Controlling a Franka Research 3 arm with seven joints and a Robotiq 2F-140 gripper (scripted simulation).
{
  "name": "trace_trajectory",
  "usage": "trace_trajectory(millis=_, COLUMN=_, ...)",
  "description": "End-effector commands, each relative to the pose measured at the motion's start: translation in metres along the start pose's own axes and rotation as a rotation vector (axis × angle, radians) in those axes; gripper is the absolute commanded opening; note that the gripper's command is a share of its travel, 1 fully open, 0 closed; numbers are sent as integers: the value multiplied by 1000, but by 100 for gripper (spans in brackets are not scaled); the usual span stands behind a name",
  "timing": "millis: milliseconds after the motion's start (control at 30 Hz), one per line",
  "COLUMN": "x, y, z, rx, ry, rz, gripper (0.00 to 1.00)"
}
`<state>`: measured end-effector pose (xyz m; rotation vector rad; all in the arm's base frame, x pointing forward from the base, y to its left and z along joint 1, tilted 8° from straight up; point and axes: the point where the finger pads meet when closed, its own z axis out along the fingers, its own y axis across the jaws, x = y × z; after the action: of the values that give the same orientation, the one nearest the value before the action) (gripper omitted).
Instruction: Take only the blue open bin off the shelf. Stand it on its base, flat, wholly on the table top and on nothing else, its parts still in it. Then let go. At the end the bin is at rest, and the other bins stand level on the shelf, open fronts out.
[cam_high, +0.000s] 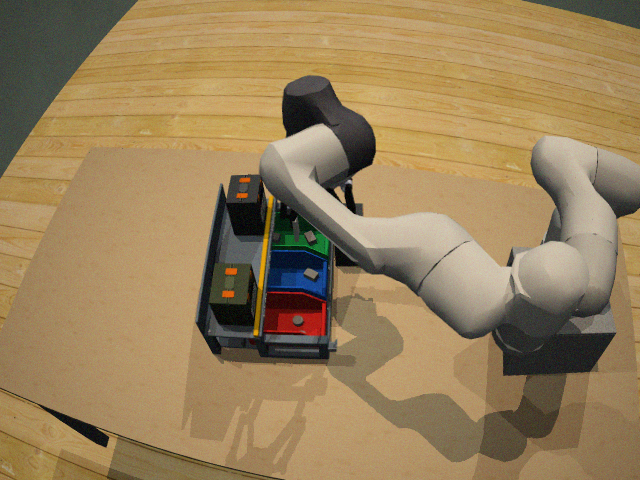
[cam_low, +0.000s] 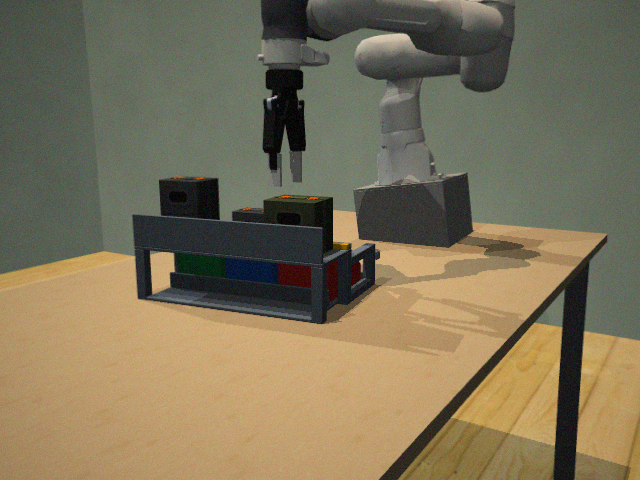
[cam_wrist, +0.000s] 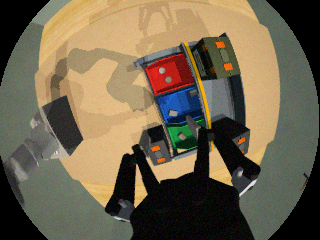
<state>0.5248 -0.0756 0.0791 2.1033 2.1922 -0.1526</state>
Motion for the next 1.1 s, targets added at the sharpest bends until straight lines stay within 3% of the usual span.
trace_trajectory(millis=0, x=1, y=-2, z=-2, rx=5, ry=3, rz=-7, gripper=57)
trace_trajectory(millis=1067, x=2, y=-3, z=-6, rx=5, ry=3, rz=-7, gripper=57)
